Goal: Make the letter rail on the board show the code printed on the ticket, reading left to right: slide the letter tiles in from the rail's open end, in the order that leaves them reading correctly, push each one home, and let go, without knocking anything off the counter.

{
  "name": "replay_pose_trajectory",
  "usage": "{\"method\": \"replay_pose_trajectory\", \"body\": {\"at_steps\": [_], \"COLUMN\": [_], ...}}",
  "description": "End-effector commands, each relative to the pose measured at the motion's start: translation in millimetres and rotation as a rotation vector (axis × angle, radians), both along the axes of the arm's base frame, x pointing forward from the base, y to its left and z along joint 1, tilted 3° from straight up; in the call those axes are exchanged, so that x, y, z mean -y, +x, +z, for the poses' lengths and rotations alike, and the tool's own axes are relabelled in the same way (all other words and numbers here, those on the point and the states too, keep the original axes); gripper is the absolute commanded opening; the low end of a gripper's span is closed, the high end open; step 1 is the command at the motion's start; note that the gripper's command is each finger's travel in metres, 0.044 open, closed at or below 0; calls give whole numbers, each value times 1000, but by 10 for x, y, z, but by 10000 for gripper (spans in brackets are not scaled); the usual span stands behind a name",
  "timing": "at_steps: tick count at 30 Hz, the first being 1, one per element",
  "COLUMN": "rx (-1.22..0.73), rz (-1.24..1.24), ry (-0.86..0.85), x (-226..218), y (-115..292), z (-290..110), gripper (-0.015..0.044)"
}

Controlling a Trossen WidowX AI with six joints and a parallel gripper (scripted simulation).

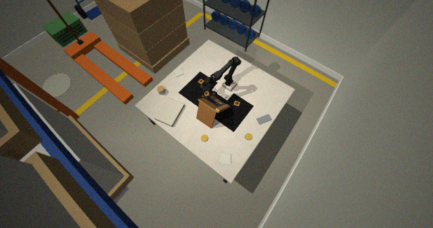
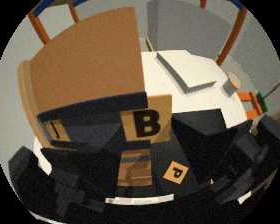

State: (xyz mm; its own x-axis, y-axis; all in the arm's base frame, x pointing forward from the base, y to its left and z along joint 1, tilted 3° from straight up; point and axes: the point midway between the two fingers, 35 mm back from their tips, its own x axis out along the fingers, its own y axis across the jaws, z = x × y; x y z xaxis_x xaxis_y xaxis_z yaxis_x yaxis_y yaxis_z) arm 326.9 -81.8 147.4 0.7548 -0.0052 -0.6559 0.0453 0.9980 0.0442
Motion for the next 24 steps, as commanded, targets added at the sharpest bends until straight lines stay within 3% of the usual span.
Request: {"method": "replay_pose_trajectory", "body": {"at_steps": [1,24], "rx": [-4,-3], "rz": [-4,-4], "ry": [2,3], "x": [-22,-138], "y": [-8,-1], "z": [-15,-9], "gripper": [0,0]}}
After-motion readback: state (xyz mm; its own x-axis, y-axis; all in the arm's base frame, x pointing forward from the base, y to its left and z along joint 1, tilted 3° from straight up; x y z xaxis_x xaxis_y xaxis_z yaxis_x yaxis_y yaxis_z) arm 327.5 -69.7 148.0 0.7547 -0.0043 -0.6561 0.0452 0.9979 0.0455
